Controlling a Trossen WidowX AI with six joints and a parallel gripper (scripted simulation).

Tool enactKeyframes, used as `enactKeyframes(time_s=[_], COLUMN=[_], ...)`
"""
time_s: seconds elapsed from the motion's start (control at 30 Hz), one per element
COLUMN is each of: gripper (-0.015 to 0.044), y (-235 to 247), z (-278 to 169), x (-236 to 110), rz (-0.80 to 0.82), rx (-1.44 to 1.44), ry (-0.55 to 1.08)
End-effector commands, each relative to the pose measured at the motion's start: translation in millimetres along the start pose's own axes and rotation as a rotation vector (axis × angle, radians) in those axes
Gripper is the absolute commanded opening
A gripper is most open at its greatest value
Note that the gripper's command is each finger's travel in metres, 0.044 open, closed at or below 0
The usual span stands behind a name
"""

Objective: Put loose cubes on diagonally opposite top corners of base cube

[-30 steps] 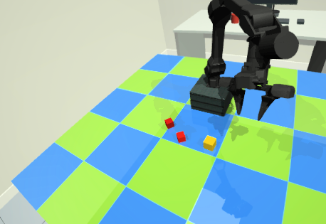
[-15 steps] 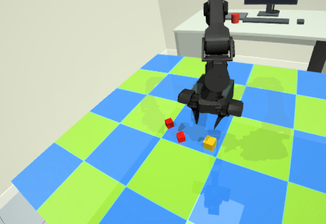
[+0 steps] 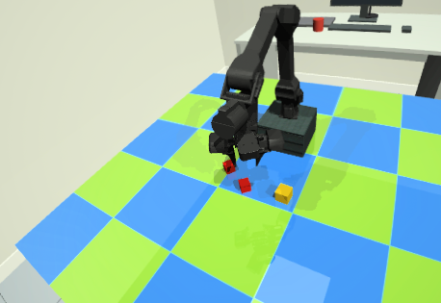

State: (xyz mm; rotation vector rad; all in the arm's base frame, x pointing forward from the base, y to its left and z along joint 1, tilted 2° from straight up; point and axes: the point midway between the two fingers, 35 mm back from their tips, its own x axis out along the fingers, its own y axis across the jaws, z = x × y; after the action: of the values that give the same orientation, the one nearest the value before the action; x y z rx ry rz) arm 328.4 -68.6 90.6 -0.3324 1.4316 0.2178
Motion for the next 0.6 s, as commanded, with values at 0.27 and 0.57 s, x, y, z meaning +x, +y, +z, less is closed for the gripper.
enactKeyframes(time_s=[0.27, 0.57], gripper=[0.0265, 0.0265], y=[-15, -9], z=[-49, -53], x=[27, 87], rz=[0.11, 0.11], rx=[-0.187, -0.187], ry=[0.047, 0.047])
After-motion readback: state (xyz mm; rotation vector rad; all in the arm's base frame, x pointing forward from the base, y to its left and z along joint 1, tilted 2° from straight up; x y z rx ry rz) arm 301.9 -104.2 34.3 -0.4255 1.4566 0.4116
